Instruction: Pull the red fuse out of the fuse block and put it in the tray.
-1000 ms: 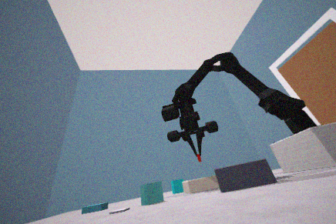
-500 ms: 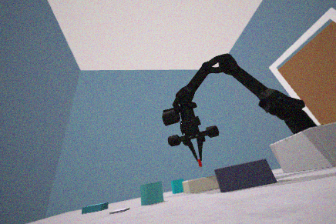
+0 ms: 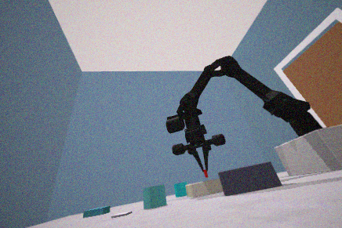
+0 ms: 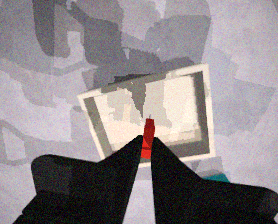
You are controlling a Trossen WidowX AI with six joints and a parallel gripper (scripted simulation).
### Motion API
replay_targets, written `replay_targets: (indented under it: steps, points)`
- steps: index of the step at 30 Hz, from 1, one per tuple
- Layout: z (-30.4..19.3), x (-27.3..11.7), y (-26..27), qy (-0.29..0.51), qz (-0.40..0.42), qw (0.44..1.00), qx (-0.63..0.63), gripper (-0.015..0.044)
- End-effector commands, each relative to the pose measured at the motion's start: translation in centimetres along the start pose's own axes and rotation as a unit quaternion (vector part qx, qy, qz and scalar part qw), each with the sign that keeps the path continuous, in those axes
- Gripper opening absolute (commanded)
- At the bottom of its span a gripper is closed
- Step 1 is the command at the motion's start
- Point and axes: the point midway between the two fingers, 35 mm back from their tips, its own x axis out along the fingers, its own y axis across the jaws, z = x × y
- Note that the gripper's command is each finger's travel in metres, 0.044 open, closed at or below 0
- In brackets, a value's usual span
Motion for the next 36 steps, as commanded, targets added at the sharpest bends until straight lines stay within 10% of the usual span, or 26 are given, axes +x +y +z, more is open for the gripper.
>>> replay_targets:
  steps: [1, 12, 36]
  points:
    - [0.0, -0.1, 0.0, 0.0, -0.001, 1.0, 0.0, 0.0053]
    - [0.0, -0.4, 0.0, 0.0, -0.001, 1.0, 0.0, 0.033]
    - [0.0, -3.7, 0.0, 0.0, -0.001, 1.0, 0.0, 0.033]
